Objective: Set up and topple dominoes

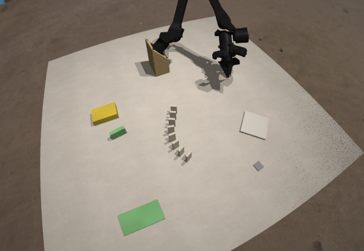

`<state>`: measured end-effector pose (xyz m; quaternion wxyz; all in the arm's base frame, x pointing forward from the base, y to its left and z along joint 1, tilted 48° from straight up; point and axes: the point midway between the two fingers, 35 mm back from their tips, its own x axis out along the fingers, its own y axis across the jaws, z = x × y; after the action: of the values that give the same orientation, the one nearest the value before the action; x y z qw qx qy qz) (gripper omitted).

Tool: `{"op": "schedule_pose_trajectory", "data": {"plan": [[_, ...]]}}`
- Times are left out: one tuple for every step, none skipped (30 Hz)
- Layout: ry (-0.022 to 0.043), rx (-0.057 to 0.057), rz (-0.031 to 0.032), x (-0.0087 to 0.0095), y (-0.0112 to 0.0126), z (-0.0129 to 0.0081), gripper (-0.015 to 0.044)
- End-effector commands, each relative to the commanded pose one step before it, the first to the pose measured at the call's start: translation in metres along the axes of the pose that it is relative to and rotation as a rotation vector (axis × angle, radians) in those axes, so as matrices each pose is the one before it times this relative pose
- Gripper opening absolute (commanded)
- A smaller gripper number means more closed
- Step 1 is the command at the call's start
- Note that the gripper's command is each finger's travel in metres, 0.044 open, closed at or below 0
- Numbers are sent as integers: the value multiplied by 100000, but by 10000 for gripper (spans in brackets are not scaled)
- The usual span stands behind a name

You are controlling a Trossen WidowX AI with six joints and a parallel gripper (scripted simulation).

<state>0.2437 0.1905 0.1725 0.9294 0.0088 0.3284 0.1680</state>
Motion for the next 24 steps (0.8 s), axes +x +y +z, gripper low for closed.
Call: {"op": "schedule_pose_trajectory", "data": {"plan": [[-10613,3156,-1571,-483,585,354,20],[-2242,767,-219,-113,138,91,20],[-2228,832,-193,-123,134,89,20],[-2213,896,-168,-132,130,88,20],[-2195,960,-145,-142,125,86,20],[-2176,1024,-124,-151,120,85,20],[-2154,1087,-104,-160,115,83,20],[-2214,946,-86,-169,88,118,20],[-2187,1008,-78,-177,82,117,20],[-2138,1096,-70,-183,77,110,20],[-2102,1164,-63,-190,71,107,20],[-2071,1223,-58,-197,63,107,20],[-2039,1281,-54,-203,55,106,20],[-1990,1357,-51,-209,49,101,20],[-1912,1468,-47,-214,46,87,20],[-1877,1522,-45,-220,38,87,20],[-1842,1574,-45,-225,28,87,20],[-1801,1630,-46,-230,19,85,20],[-1741,1706,-47,-235,13,79,20],[-1689,1771,-49,-239,4,74,20],[-1648,1820,-53,-244,-6,74,20],[-1607,1866,-60,-247,-16,74,20],[-1562,1916,-67,-251,-26,73,20],[-1499,1984,-73,-254,-34,67,20]]}}
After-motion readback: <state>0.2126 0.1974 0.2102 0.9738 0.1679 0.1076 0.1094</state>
